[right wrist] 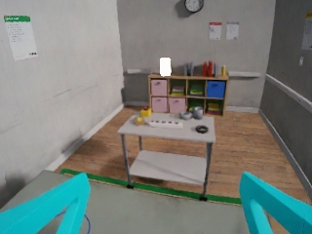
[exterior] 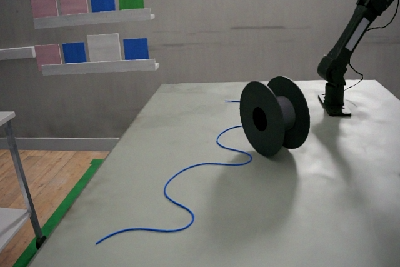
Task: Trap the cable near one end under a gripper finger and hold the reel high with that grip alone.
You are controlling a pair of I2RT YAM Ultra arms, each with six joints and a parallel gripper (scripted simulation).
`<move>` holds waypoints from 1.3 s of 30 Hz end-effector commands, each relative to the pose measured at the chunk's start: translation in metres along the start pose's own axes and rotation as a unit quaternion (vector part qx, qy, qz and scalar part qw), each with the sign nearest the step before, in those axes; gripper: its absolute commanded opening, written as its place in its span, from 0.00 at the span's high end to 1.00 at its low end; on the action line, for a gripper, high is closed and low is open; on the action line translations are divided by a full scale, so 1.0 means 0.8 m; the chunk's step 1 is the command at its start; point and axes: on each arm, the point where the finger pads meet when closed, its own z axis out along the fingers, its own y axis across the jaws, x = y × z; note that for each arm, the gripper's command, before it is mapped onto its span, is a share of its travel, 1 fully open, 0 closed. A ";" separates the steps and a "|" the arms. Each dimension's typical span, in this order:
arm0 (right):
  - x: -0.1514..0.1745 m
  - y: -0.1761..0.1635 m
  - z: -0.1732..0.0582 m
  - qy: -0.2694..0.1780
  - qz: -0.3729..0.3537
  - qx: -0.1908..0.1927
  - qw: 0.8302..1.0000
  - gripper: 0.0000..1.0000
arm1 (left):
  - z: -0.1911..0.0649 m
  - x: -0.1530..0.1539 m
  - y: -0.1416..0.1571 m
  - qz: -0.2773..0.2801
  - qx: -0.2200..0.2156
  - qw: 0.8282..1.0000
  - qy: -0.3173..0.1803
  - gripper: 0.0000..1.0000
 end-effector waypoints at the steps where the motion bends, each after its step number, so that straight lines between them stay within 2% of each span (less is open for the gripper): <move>1: -0.006 -0.005 0.001 -0.008 -0.005 0.014 1.000 0.00 | -0.015 -0.010 0.019 0.003 -0.051 0.999 -0.015 0.00; 10: -0.006 -0.019 0.000 -0.008 -0.005 0.051 0.999 0.00 | -0.026 -0.010 0.066 0.003 -0.178 0.984 -0.015 0.00; 12: -0.006 -0.019 0.000 -0.008 -0.005 0.051 0.999 0.00 | -0.026 -0.010 0.066 0.003 -0.178 0.984 -0.015 0.00; 22: -0.006 -0.031 -0.002 -0.008 -0.005 0.081 0.997 0.00 | -0.044 -0.010 0.101 0.004 -0.282 0.959 -0.014 0.00; 27: -0.006 -0.035 -0.002 -0.007 -0.005 0.091 0.996 0.00 | -0.052 -0.010 0.112 0.004 -0.316 0.949 -0.014 0.00; 39: -0.006 -0.040 -0.003 -0.007 -0.005 0.102 0.995 0.00 | -0.061 -0.010 0.123 0.005 -0.352 0.936 -0.014 0.00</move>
